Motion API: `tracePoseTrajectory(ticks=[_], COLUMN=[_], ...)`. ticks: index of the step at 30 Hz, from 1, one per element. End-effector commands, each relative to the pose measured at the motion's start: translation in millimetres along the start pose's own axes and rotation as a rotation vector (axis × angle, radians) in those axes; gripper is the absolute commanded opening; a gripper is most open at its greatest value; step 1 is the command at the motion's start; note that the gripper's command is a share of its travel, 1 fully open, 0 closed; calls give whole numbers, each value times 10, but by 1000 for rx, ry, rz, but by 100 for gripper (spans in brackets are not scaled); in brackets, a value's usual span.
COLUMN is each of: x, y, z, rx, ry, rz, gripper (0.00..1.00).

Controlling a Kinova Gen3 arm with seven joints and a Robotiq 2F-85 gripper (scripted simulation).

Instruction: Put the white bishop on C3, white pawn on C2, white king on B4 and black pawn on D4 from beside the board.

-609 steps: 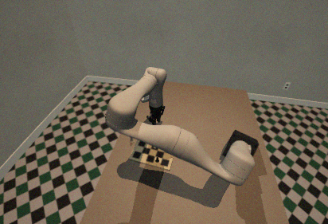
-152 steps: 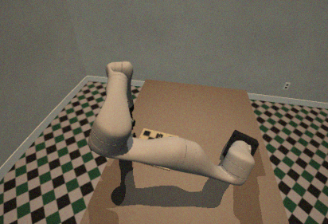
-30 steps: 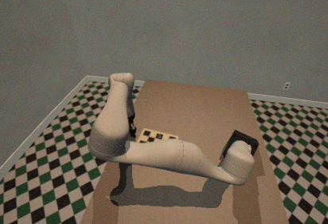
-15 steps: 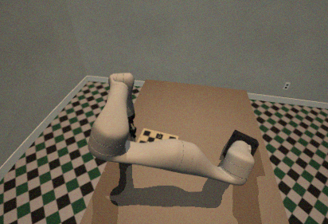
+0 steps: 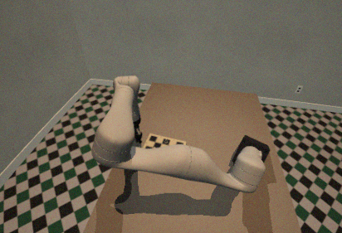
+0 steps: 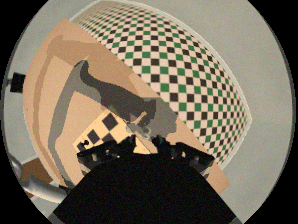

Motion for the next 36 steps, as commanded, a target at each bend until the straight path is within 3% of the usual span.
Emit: tracePoseTrajectory(ticks=[1, 9, 22, 36], x=[4, 4, 5, 5], y=[10, -41, -353, -426], z=[-1, -1, -1, -1], rx=[1, 1, 1, 1], ry=[0, 0, 0, 0], rz=[2, 2, 2, 2], gripper=[41, 41, 41, 41])
Point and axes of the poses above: the point where the finger pads meet when closed, its own y axis back along the fingers, its own x axis across the jaws, z = x × y, the point moved 4 cm from there along y, back along the fingers, and after that the axes turned 10 degrees about -y, right-handed, at the moved point
